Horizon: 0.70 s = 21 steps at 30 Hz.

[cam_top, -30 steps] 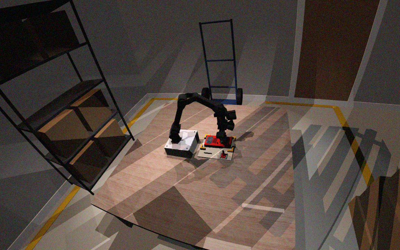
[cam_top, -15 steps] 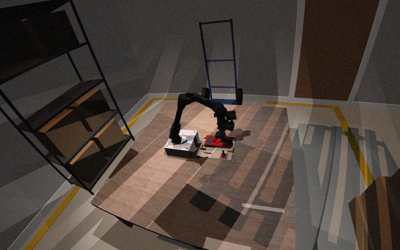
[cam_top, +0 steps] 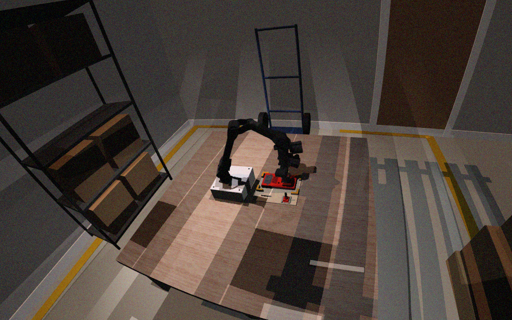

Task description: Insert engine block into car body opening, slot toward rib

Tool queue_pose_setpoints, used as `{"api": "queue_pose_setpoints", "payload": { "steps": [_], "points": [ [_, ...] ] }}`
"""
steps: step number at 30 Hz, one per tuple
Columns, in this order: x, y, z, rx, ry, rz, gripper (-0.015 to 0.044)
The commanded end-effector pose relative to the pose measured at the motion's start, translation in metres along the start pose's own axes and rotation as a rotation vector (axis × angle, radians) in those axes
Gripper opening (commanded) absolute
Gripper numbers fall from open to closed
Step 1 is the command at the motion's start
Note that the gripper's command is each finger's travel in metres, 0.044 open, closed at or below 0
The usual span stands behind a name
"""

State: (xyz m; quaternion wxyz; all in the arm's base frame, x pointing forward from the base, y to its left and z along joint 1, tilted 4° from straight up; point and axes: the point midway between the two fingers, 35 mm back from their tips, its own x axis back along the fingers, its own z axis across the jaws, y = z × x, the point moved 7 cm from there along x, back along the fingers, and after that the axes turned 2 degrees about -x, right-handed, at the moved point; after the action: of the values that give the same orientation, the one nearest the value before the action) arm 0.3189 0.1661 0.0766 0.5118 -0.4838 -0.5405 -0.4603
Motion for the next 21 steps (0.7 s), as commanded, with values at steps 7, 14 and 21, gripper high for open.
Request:
{"api": "queue_pose_setpoints", "payload": {
  "steps": [7,14,21],
  "points": [
    [-0.0008,0.0004,0.0006,0.092,0.003,0.0,0.0158],
    [-0.0007,0.0004,0.0005,0.21,0.003,0.0,0.0158],
    [-0.0007,0.0003,0.0005,0.116,0.003,0.0,0.0158]
  ]
}}
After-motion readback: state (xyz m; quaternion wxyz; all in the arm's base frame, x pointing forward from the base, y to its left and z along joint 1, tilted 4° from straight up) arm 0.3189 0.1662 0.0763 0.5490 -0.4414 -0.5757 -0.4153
